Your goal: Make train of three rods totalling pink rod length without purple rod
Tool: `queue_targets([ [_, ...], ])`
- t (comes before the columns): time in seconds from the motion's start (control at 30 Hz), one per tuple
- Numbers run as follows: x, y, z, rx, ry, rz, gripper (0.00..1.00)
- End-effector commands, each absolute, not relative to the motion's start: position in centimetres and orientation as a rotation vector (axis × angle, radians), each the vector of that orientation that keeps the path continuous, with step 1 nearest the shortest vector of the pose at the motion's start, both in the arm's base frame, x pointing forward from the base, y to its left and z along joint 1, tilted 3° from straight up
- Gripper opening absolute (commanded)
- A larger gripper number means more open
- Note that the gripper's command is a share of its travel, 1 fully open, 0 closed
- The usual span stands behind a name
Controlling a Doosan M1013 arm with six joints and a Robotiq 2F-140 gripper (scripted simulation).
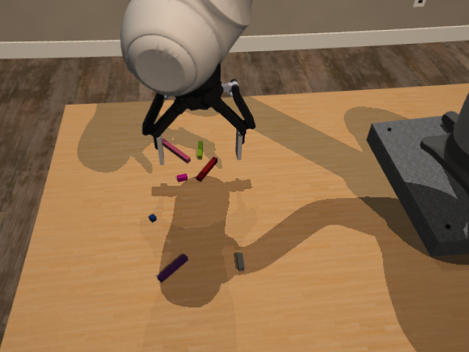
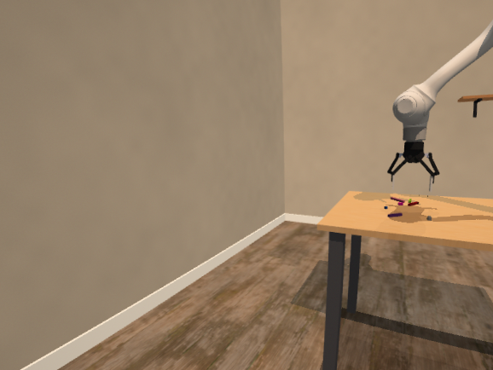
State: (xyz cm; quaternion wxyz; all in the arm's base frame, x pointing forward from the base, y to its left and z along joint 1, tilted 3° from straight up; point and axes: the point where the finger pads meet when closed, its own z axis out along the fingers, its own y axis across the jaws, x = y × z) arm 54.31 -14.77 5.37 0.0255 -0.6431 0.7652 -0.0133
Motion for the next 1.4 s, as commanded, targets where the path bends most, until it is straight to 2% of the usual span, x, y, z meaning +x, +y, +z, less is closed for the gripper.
queue_targets([
  [0.0, 54.44, -14.94, 5.28, -1.988, 2.370, -0.039, 1.00],
  [1.37, 54.85, -14.75, 5.39, -1.879, 2.455, -0.035, 1.00],
])
